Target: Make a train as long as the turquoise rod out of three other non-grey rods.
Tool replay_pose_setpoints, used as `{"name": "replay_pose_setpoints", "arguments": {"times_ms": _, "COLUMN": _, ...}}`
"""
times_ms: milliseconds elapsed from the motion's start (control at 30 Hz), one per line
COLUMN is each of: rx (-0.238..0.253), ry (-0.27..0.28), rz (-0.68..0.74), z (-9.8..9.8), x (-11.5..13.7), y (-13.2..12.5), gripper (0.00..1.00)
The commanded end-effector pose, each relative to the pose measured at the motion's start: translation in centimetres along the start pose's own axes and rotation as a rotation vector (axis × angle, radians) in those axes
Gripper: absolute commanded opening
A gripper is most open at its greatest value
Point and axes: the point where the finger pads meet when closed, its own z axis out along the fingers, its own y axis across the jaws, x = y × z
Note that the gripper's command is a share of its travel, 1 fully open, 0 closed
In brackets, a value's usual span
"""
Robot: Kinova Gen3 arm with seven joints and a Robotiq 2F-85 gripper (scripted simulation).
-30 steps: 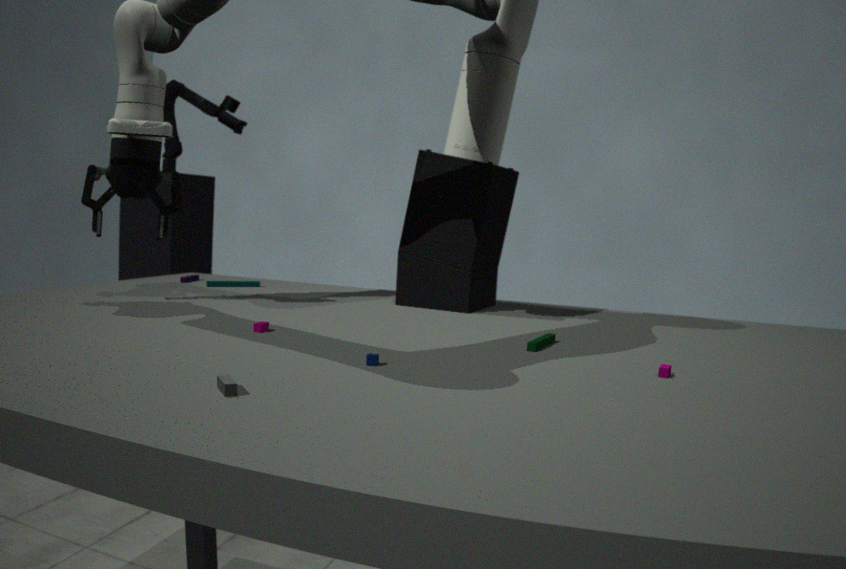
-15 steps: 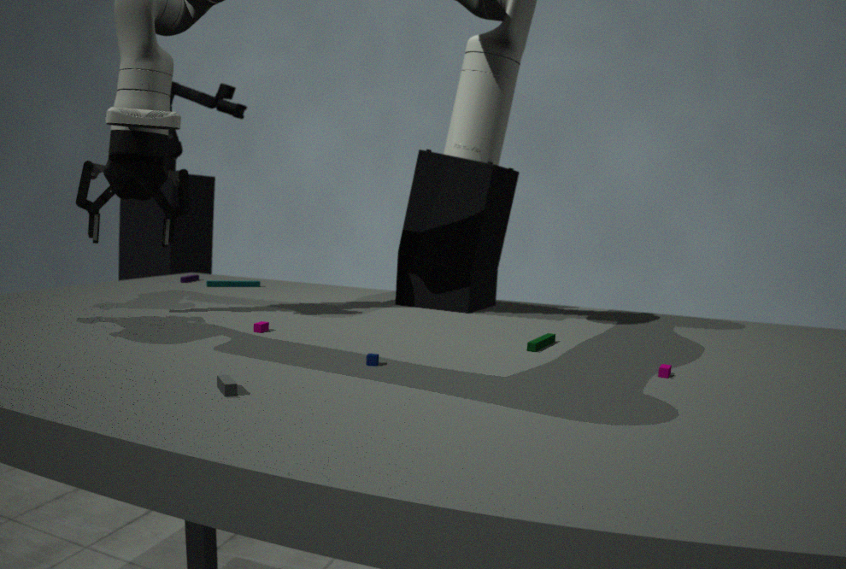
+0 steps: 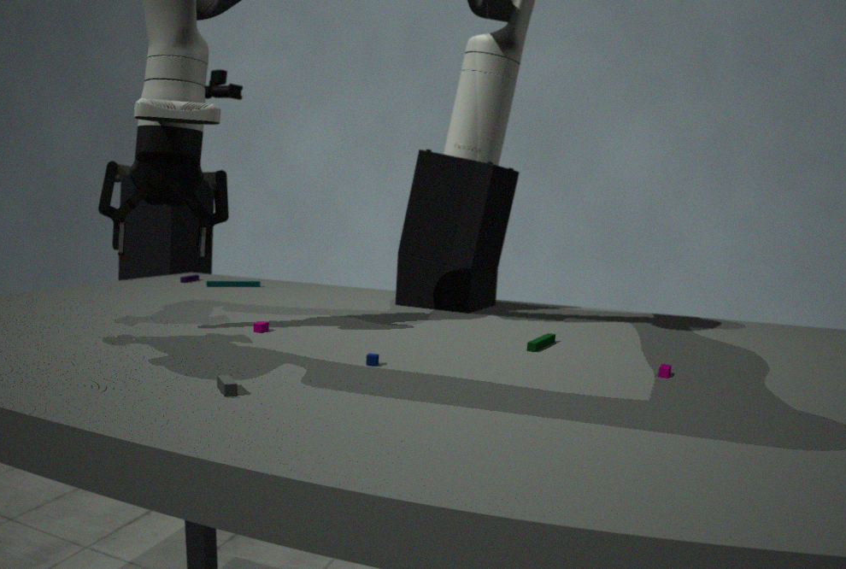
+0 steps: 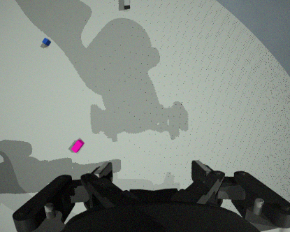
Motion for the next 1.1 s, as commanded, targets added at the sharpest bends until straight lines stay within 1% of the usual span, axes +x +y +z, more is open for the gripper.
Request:
{"name": "replay_pose_setpoints", "arguments": {"times_ms": 0, "rx": 0.0, "ry": 0.006, "rz": -0.038, "z": -0.2, "x": 4.0, "y": -1.3, "gripper": 1.0}}
{"name": "replay_pose_setpoints", "arguments": {"times_ms": 267, "rx": 0.012, "ry": 0.014, "rz": -0.038, "z": 0.1, "x": 10.4, "y": -5.1, "gripper": 1.0}}
{"name": "replay_pose_setpoints", "arguments": {"times_ms": 333, "rx": 0.012, "ry": 0.014, "rz": -0.038, "z": 0.1, "x": 10.4, "y": -5.1, "gripper": 1.0}}
{"name": "replay_pose_setpoints", "arguments": {"times_ms": 433, "rx": 0.019, "ry": 0.017, "rz": -0.038, "z": 0.2, "x": 13.0, "y": -7.1, "gripper": 1.0}}
{"name": "replay_pose_setpoints", "arguments": {"times_ms": 567, "rx": 0.026, "ry": 0.019, "rz": -0.038, "z": 0.3, "x": 15.4, "y": -9.2, "gripper": 1.0}}
{"name": "replay_pose_setpoints", "arguments": {"times_ms": 767, "rx": 0.031, "ry": 0.02, "rz": -0.038, "z": 0.4, "x": 17.0, "y": -10.7, "gripper": 1.0}}
{"name": "replay_pose_setpoints", "arguments": {"times_ms": 1067, "rx": 0.032, "ry": 0.02, "rz": -0.038, "z": 0.4, "x": 17.2, "y": -10.9, "gripper": 1.0}}
